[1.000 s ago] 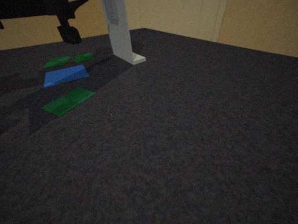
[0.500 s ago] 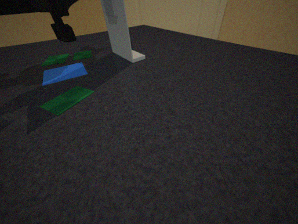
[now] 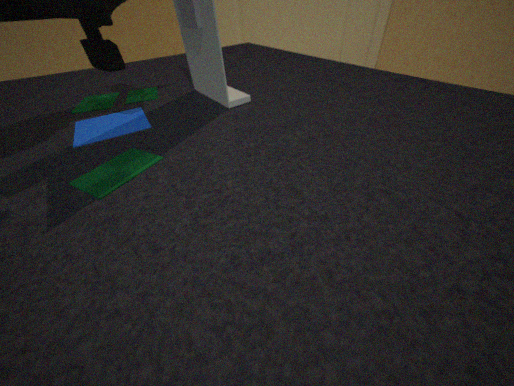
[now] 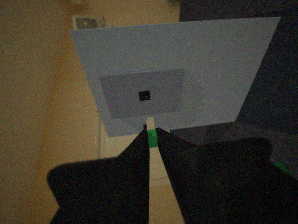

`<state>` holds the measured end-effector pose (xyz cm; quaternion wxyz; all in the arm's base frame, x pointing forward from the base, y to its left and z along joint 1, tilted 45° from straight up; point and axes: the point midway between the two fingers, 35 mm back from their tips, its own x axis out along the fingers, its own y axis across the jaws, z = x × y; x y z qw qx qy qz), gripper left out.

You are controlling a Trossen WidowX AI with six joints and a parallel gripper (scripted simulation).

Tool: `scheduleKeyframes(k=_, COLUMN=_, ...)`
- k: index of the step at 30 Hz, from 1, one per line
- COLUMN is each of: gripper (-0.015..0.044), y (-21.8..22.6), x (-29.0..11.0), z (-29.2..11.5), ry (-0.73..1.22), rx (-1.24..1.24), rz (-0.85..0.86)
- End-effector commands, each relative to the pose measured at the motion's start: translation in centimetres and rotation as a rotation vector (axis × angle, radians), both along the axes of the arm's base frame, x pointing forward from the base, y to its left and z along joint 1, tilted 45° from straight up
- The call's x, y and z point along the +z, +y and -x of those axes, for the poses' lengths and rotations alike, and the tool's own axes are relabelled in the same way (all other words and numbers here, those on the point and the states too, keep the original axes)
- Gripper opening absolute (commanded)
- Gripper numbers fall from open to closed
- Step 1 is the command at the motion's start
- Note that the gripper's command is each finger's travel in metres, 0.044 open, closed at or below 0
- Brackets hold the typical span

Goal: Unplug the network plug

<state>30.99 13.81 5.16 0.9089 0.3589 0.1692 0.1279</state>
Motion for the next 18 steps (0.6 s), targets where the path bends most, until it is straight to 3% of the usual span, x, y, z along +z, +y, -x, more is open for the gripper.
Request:
scheduleKeyframes(k=1, gripper=0.0000, y=0.4, x=0.7, z=0.1, ry=-0.008, rx=-0.005, rz=-0.008)
scheduleKeyframes(k=18, gripper=0.0000, y=2.4, x=3.1, z=1.5, ry=-0.011, rx=-0.008, rz=-0.013)
